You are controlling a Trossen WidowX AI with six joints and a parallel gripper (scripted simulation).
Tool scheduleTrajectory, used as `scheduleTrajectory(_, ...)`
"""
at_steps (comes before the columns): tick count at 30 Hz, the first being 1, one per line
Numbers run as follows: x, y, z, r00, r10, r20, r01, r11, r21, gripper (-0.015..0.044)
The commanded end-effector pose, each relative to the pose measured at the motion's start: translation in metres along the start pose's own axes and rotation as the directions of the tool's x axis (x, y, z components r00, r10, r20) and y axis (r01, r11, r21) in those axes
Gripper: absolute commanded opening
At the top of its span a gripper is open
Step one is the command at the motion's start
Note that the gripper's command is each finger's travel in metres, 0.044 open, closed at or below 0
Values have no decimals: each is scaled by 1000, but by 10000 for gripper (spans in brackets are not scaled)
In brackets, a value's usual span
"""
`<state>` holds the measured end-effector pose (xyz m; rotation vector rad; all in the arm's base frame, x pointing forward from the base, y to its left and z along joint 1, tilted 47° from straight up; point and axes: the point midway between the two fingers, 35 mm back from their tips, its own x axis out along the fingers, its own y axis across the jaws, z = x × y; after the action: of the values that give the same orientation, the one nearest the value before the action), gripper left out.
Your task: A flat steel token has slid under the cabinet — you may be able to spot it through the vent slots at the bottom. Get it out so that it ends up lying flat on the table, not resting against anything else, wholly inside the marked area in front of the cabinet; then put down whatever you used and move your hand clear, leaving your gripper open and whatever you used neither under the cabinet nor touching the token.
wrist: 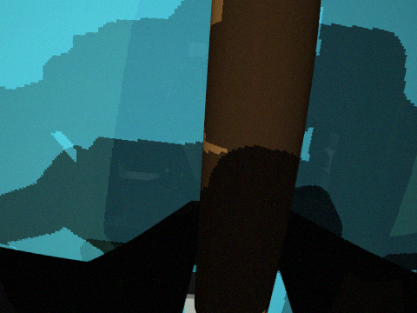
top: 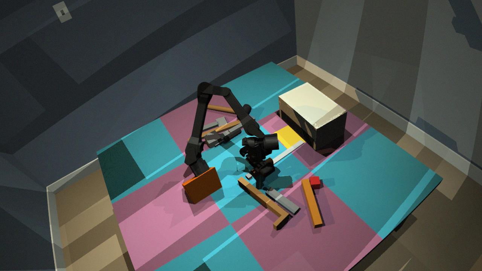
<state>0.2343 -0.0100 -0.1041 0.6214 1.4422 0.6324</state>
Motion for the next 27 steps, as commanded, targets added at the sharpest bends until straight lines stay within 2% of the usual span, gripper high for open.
scheduleTrajectory(1,-1,-1,0,1000,-2,0,2,999,41,0)
scheduleTrajectory(27,-2,-1,-1,1000,-2,-1,2,968,250,0)
